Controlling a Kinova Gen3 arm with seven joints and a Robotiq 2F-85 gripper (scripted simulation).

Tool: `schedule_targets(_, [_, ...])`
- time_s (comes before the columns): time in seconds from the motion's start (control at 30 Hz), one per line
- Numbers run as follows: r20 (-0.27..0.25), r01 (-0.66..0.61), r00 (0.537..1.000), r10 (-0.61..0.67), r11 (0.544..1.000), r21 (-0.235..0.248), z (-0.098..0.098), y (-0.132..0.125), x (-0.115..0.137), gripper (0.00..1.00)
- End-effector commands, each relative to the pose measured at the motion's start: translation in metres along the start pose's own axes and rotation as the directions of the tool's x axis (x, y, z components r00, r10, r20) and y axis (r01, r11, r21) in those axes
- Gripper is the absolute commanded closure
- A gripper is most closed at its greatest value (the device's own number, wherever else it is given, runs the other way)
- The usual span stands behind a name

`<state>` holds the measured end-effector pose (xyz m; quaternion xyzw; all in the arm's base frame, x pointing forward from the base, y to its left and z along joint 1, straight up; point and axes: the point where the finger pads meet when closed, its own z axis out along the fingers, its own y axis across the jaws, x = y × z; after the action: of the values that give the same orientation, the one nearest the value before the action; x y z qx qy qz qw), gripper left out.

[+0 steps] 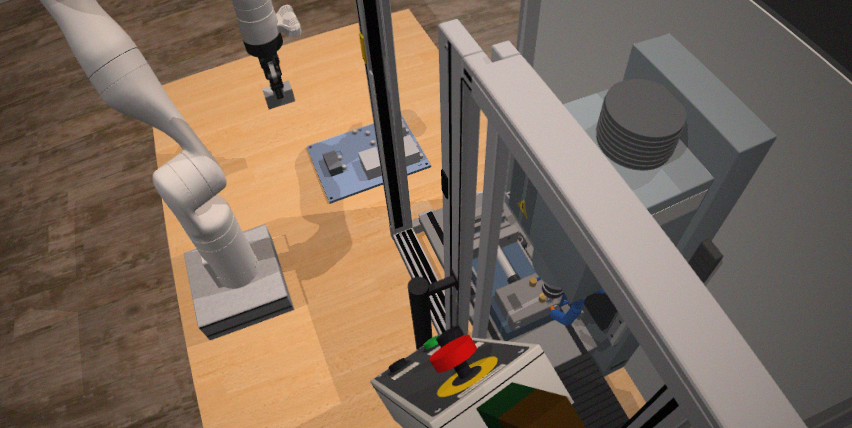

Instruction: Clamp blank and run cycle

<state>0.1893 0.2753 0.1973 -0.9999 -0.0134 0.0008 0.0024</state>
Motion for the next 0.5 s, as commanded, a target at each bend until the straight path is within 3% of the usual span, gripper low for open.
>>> schedule_targets(0.0, [-0.002,0.005,1.000,-0.005,1.000,0.001,-0.008,0.018,0.000,0.90])
schedule_targets(0.1, [-0.005,0.012,1.000,-0.012,1.000,0.001,-0.020,0.046,0.001,0.90])
schedule_targets(0.47, [-0.005,0.012,1.000,-0.012,1.000,0.001,-0.020,0.046,0.001,0.90])
